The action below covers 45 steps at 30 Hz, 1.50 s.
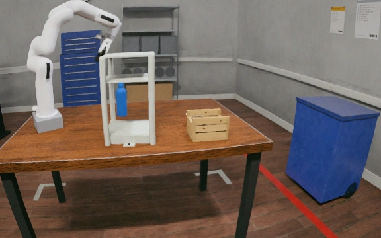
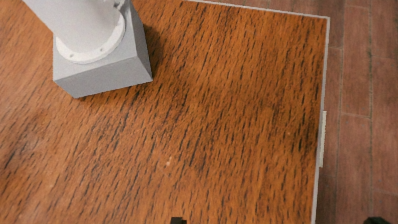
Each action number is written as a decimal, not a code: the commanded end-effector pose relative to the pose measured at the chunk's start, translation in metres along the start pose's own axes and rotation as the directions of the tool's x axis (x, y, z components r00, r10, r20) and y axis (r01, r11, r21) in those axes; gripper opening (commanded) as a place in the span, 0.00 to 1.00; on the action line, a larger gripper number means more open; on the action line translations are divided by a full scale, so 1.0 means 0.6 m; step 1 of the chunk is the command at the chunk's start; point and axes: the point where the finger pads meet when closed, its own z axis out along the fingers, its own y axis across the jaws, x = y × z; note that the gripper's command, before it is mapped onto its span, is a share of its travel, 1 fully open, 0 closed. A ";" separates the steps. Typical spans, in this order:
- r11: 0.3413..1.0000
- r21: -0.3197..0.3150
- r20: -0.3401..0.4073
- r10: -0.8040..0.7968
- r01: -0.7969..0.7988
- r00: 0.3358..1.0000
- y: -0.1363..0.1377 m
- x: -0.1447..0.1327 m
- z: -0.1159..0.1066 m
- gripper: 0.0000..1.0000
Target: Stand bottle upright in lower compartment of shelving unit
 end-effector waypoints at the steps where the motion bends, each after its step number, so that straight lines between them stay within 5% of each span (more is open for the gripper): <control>1: 1.000 -0.003 0.004 -0.001 0.001 1.000 0.001 0.000 -0.003 1.00; 4: 1.000 -0.003 0.004 0.000 0.000 1.000 0.001 0.005 -0.017 1.00; 7: 1.000 -0.004 0.003 0.000 0.000 1.000 -0.001 0.049 -0.107 1.00; 14: 1.000 -0.003 0.004 -0.001 0.001 1.000 -0.009 0.087 -0.167 1.00; 36: 0.998 -0.040 0.060 0.055 -0.053 0.997 -0.048 0.046 -0.166 1.00; 45: 0.979 -0.119 0.200 0.188 -0.167 0.962 -0.162 -0.047 -0.150 1.00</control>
